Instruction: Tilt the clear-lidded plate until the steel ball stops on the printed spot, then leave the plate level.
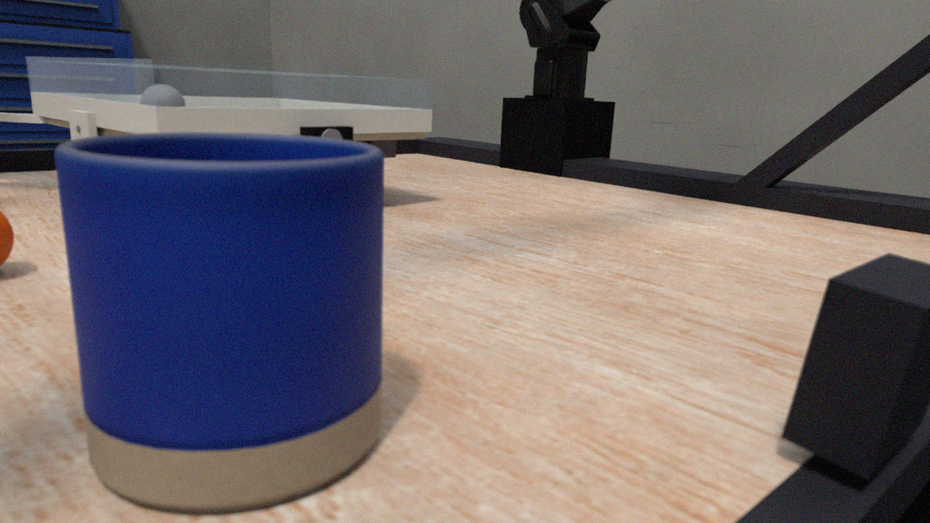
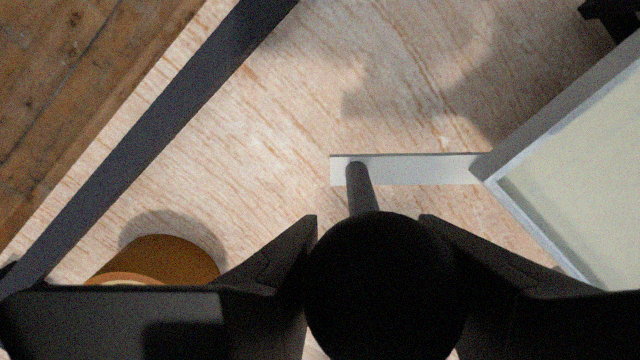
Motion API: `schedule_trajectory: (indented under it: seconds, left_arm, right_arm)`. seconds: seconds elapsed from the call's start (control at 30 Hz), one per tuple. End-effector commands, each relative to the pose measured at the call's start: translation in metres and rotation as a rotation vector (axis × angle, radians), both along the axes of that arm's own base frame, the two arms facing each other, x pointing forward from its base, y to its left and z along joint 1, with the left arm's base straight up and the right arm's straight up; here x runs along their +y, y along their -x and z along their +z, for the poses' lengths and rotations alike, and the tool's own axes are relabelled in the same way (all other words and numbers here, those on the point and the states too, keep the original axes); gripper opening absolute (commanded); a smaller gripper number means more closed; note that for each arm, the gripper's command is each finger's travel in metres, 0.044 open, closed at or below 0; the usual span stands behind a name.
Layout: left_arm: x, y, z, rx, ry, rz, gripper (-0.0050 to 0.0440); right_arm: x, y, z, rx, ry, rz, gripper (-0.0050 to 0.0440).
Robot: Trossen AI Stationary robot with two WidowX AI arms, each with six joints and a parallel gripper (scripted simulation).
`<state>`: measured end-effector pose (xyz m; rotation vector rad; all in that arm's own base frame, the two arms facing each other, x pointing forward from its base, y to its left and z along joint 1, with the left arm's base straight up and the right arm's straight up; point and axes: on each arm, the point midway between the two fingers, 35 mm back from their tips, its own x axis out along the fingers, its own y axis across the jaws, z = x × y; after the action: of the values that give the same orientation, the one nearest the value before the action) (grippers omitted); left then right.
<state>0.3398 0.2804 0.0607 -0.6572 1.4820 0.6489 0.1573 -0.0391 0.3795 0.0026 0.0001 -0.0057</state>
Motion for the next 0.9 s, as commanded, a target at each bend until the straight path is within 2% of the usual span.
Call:
schedule_trajectory:
  seconds: [0.0,0.87]
  left_arm:
    - [0.0067,-0.0033,0.0146,-0.037,-0.038,0.005,-0.005]
    - [0.0088,-0.0057,0.013,-0.038,-0.039,0.005,-0.005]
  right_arm:
    - [-0.002,0.0,0.0015,0.0,0.003,-0.002,0.04]
    - [-0.002,0.0,0.0015,0.0,0.003,-0.002,0.04]
